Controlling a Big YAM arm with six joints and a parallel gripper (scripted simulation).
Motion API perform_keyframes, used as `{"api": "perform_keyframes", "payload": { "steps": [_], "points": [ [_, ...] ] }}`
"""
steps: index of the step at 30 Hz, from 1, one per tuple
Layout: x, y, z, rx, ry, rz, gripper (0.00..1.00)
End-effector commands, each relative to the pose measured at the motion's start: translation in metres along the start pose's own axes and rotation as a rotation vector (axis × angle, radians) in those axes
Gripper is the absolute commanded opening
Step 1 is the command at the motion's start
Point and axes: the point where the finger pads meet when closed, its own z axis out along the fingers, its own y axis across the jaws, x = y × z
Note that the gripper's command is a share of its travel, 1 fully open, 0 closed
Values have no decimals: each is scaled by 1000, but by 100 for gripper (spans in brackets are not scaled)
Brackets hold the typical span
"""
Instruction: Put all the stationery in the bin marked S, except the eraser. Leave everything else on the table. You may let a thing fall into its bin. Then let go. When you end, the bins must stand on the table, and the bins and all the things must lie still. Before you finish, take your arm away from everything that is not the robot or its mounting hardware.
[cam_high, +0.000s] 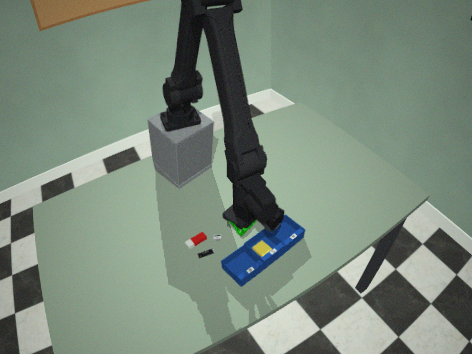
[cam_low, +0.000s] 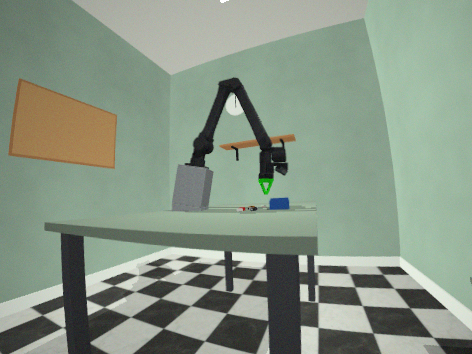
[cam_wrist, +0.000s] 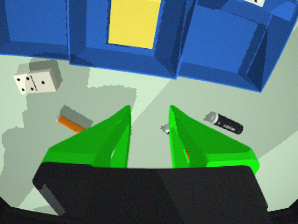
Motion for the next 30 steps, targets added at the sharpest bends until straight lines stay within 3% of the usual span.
{"api": "perform_keyframes", "payload": {
  "steps": [1, 11, 16, 20, 26, 30],
  "points": [
    [-1, -15, -15, 17, -54, -149, 30],
    [74, -41, -12, 14, 1, -363, 30],
    [73, -42, -12, 11, 7, -413, 30],
    [63, -33, -12, 12, -7, -532, 30],
    [60, -42, -14, 39, -62, -657, 30],
    [62, -42, -13, 42, -68, -667, 30]
  ]
}}
